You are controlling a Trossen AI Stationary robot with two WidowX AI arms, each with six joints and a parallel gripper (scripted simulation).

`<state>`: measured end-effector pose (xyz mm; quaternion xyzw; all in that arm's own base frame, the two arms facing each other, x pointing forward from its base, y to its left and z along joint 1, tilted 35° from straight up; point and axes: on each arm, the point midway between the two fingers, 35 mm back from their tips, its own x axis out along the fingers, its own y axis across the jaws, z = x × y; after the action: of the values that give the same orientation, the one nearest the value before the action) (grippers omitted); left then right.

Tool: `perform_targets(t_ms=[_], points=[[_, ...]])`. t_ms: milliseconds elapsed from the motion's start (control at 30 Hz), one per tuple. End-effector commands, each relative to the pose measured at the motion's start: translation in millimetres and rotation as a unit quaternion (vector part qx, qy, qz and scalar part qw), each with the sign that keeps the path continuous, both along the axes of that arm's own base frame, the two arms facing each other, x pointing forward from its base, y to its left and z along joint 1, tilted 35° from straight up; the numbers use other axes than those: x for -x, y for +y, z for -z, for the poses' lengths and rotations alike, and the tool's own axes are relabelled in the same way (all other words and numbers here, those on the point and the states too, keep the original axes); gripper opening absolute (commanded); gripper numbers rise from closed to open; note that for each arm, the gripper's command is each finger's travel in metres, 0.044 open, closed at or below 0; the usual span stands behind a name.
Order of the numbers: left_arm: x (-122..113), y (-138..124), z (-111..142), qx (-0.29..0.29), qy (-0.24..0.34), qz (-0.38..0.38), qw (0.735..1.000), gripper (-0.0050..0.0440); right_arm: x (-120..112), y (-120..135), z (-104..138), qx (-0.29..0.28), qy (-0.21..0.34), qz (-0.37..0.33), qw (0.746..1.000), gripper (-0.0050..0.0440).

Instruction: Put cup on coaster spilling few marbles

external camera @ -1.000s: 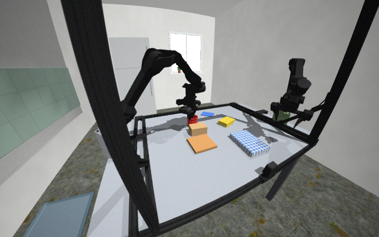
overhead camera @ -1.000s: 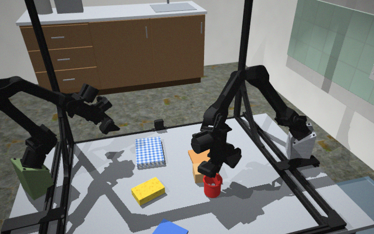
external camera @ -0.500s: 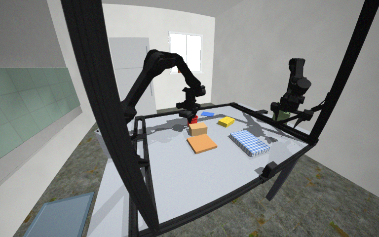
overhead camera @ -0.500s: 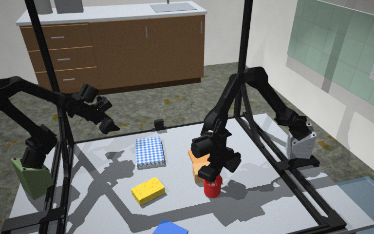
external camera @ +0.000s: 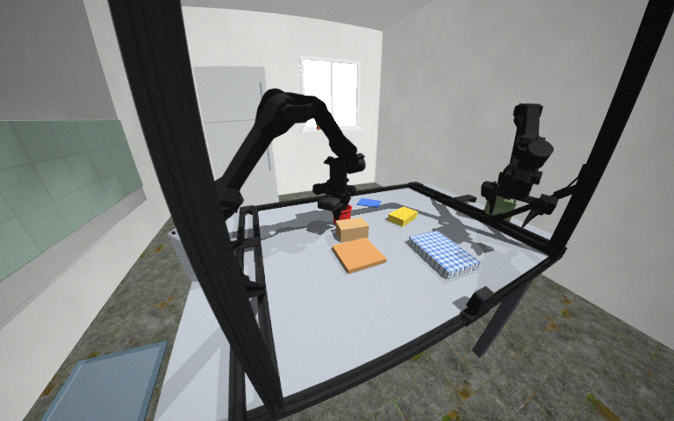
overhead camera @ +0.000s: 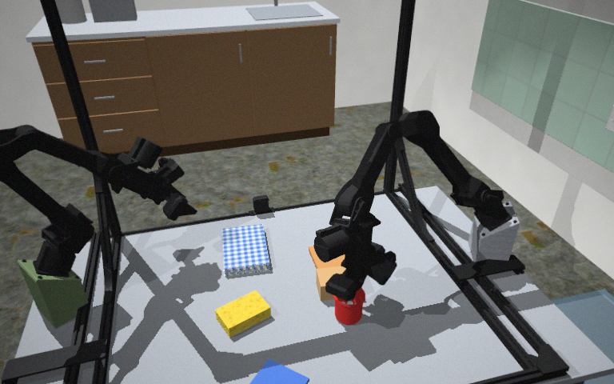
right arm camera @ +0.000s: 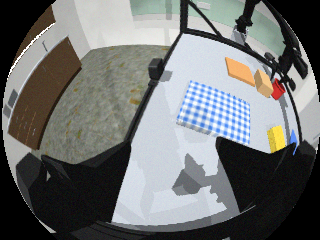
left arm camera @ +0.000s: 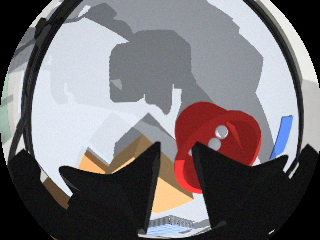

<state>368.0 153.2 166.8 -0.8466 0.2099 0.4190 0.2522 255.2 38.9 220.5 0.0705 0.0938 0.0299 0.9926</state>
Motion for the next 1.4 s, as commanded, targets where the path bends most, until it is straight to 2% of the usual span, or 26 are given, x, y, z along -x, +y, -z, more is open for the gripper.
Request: perform_targets(t_ms=[0, 467, 700, 867, 1033, 1100, 1300, 1333, 1367], points=[[-0.5, 0.7, 2.4, 0.0, 0.003, -0.002, 1.0, 0.0135, 0.2, -0.5, 1.0, 0.002, 0.001, 0.001, 1.0, 0.04], [0.0, 0.0, 0.2, 0.0, 0.0, 0.0, 1.0, 0.0031, 0.2, -0.5, 1.0, 0.002, 0.001, 0.001, 1.0, 0.04], [0.0, 0.0, 0.2, 0.0, 0.0, 0.0, 1.0, 0.0, 0.2, -0.5, 1.0, 0.002, 0.001, 0.001, 1.0, 0.04], [3.8, 1.9, -6.3, 0.0, 0.001, 0.0, 1.0, 0.0, 0.2, -0.5, 1.0, 0.002, 0.001, 0.001, 1.0, 0.04], [22.9, 9.6, -34.9, 0.0, 0.002, -0.001, 1.0, 0.0, 0.2, -0.5, 1.0, 0.002, 0.001, 0.001, 1.0, 0.04], [22.9, 9.6, -34.9, 0.0, 0.002, -0.001, 1.0, 0.0, 0.2, -0.5, 1.0, 0.002, 0.001, 0.001, 1.0, 0.04], [51.5, 18.3, -71.0, 0.0, 0.003, -0.001, 1.0, 0.0, 0.2, -0.5, 1.0, 0.002, 0.001, 0.001, 1.0, 0.04], [52.0, 18.4, -69.9, 0.0, 0.003, -0.002, 1.0, 0.0, 0.2, -0.5, 1.0, 0.002, 0.001, 0.001, 1.0, 0.04], [42.1, 16.9, -54.7, 0.002, 0.009, -0.004, 1.0, 0.0, 0.2, -0.5, 1.0, 0.002, 0.001, 0.001, 1.0, 0.04]])
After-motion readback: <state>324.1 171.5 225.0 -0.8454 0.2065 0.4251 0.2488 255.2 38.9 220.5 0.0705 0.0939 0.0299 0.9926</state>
